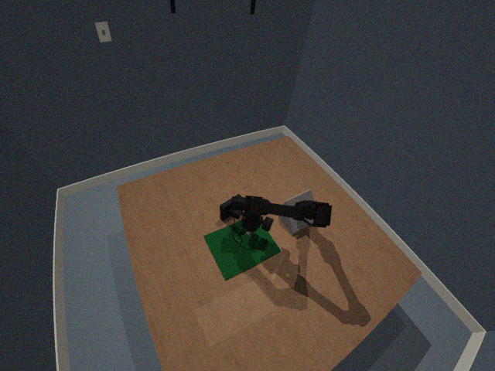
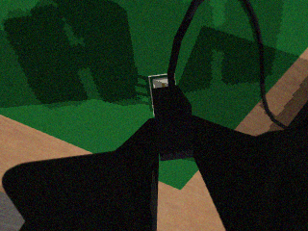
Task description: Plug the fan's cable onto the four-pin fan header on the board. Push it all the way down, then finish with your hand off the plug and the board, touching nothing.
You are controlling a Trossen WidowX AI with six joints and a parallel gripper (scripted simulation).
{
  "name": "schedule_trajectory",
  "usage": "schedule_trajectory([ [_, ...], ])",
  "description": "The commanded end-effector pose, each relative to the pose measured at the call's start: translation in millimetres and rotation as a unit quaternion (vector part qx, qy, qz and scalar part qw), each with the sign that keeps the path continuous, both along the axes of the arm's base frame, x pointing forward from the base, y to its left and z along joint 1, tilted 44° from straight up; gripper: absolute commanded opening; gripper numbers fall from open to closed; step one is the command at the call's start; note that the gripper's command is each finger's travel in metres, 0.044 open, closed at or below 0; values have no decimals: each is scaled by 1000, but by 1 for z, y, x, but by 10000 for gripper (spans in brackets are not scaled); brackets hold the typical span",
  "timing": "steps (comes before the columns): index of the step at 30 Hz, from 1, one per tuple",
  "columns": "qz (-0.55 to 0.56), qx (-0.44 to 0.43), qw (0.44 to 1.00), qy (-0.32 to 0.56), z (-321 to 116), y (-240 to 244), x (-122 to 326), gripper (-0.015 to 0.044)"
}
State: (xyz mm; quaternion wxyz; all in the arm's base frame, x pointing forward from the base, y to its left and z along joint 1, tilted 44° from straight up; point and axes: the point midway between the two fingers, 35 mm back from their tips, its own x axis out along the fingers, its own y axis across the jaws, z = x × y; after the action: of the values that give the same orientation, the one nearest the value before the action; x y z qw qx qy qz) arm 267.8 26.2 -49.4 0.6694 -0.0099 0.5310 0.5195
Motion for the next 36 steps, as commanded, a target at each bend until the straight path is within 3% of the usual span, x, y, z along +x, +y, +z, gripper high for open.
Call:
schedule_trajectory([
  [1,-3,1,1000,2,0,0,1,0],
  [36,-3,1,1000,1,-5,5,0,0],
])
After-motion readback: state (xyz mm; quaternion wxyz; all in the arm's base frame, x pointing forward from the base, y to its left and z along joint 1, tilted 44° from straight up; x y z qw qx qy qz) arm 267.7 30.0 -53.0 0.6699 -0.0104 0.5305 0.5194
